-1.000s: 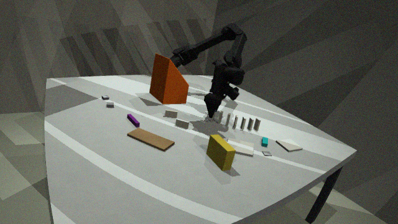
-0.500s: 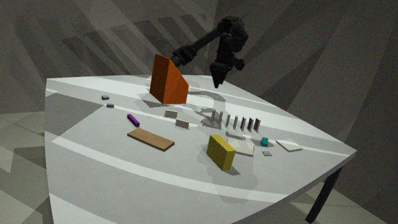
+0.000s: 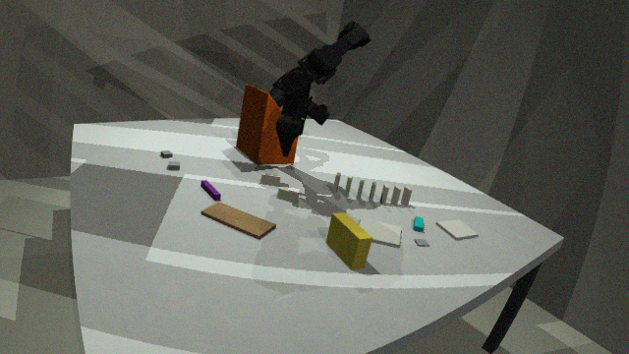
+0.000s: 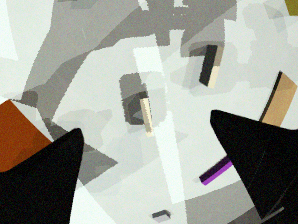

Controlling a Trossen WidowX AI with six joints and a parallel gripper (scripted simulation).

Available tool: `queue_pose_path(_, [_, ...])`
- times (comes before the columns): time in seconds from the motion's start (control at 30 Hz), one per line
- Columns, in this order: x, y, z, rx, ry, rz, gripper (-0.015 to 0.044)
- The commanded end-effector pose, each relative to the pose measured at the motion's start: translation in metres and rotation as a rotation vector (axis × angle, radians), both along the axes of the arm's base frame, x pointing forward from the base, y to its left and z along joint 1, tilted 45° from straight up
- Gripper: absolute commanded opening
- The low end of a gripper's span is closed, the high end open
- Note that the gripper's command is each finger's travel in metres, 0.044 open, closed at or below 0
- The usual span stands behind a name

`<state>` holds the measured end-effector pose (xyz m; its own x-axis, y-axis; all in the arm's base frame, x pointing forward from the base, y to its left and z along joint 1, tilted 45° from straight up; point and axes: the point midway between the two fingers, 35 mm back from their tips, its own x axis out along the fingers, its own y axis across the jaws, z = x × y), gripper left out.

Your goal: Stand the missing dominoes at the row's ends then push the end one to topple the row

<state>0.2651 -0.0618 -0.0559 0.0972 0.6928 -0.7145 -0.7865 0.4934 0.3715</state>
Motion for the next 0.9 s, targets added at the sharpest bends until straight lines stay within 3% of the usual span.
queue_pose_path(0.0, [-0.010,0.001,-0.014,-0.007,-0.044,0.042,0.0440])
queue_pose_path(0.2, [-0.008,0.005,-0.019,-0.008,-0.044,0.042,0.0440])
queue_pose_path(0.43, [0.001,0.045,-0.060,-0.004,-0.045,0.042,0.0440])
queue_pose_path(0.87, [0.001,0.054,-0.071,-0.003,-0.045,0.042,0.0440])
